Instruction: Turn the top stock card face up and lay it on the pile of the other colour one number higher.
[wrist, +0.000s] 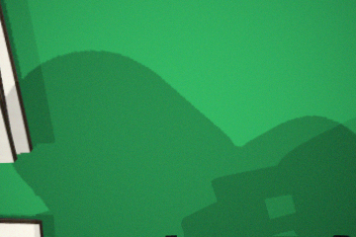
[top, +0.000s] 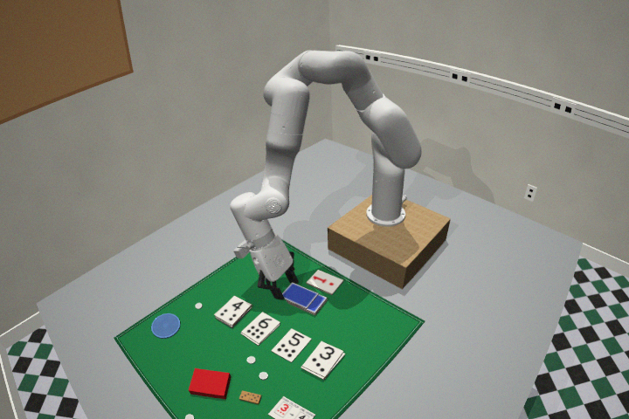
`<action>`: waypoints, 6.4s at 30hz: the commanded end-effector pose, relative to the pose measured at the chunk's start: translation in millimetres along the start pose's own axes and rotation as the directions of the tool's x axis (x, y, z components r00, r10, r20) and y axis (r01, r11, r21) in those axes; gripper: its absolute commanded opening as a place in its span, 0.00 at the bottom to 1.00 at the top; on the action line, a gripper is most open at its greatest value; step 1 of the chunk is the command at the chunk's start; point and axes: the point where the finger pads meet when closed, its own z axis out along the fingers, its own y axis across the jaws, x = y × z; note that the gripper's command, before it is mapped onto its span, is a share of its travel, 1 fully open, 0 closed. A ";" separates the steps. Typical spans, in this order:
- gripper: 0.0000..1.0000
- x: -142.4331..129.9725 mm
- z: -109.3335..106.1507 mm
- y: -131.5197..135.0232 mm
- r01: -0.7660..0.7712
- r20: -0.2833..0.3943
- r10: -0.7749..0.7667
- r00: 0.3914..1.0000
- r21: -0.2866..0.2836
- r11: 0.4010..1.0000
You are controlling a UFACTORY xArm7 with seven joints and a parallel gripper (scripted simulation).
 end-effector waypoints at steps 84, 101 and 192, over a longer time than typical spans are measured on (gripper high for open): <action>0.74 -23.4 -59.8 -1.6 0.001 -0.002 -0.001 1.000 0.003 1.000; 0.74 -35.9 -90.4 -1.7 0.001 -0.002 -0.001 1.000 0.003 1.000; 0.74 -181.6 -34.2 -5.6 0.001 -0.002 -0.001 1.000 0.003 1.000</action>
